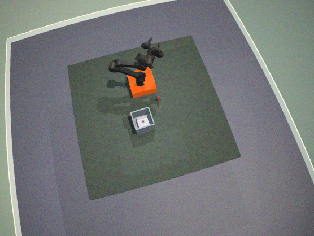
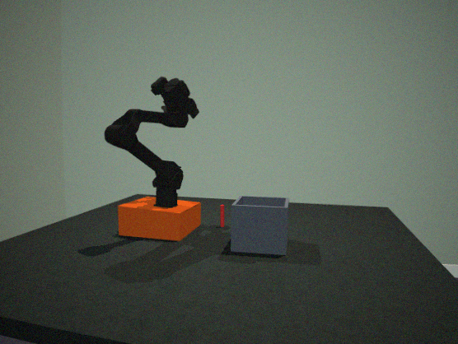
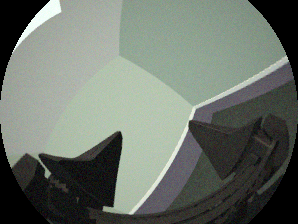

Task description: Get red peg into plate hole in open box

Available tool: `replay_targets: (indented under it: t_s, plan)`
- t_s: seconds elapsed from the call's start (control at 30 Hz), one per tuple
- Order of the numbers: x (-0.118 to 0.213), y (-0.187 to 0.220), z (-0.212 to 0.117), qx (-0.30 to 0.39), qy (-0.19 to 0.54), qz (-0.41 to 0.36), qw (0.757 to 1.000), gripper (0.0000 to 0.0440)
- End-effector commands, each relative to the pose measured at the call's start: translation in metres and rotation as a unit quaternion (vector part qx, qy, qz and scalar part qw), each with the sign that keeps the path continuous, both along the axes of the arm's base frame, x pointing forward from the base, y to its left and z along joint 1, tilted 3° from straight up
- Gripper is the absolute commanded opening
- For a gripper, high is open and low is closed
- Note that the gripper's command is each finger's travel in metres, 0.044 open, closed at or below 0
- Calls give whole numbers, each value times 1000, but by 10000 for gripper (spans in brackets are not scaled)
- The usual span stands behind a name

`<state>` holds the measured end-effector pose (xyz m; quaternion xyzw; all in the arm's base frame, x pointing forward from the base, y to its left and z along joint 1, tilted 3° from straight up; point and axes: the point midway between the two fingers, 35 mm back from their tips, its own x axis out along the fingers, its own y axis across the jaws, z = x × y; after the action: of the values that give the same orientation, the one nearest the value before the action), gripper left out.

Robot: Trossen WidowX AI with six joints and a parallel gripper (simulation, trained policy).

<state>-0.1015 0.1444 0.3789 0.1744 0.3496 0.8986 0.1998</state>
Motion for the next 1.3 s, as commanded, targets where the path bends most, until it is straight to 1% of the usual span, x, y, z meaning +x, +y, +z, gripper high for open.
replay_targets:
  t_s: [0.0, 0.07, 0.3, 0.47, 0.63, 0.77, 0.93, 1.1, 1.27]
  plan:
    - [3, 5, 2, -12, 10, -8, 1000, 418]
    - [10, 14, 5, -35, 31, -25, 999, 440]
    - [38, 44, 15, -104, 102, -96, 985, 440]
    - [62, 63, 18, -147, 150, -152, 966, 440]
    - [89, 80, 18, -187, 196, -210, 940, 440]
    - [112, 90, 14, -216, 231, -256, 914, 440]
    - [142, 100, 7, -251, 272, -313, 875, 440]
    - [172, 105, -5, -285, 311, -367, 829, 440]
    - [201, 107, -21, -319, 347, -416, 778, 440]
